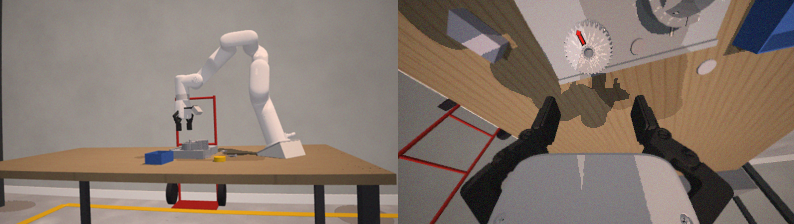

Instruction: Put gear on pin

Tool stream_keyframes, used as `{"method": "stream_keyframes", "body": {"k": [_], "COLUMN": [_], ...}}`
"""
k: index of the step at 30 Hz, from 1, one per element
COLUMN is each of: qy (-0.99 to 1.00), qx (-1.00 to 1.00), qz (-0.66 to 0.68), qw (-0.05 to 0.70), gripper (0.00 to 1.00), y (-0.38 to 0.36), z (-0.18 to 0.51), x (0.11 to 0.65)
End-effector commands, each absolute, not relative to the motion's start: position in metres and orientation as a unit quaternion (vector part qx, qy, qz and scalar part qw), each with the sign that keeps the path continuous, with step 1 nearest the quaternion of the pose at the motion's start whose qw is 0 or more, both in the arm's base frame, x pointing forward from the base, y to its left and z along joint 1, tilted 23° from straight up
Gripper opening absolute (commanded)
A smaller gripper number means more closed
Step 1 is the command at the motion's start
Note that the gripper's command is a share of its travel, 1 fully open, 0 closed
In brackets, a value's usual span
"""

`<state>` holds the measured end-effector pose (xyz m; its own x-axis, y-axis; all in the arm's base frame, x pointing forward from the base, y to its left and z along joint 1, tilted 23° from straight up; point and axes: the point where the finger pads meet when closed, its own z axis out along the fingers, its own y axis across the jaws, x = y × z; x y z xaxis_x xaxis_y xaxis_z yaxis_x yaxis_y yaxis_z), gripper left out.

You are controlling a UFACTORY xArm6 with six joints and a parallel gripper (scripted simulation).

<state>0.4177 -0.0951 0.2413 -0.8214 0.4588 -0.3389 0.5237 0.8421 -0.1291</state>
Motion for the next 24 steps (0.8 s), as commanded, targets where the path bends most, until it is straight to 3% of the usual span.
{"method": "stream_keyframes", "body": {"k": [1, 24], "qy": [0.959, 0.958], "qx": [0.204, 0.207], "qz": [-0.122, -0.122], "qw": [0.155, 0.155], "gripper": [1.00, 1.00], "y": [-0.0880, -0.0877], "z": [0.2276, 0.2264], "x": [0.3895, 0.3879]}}
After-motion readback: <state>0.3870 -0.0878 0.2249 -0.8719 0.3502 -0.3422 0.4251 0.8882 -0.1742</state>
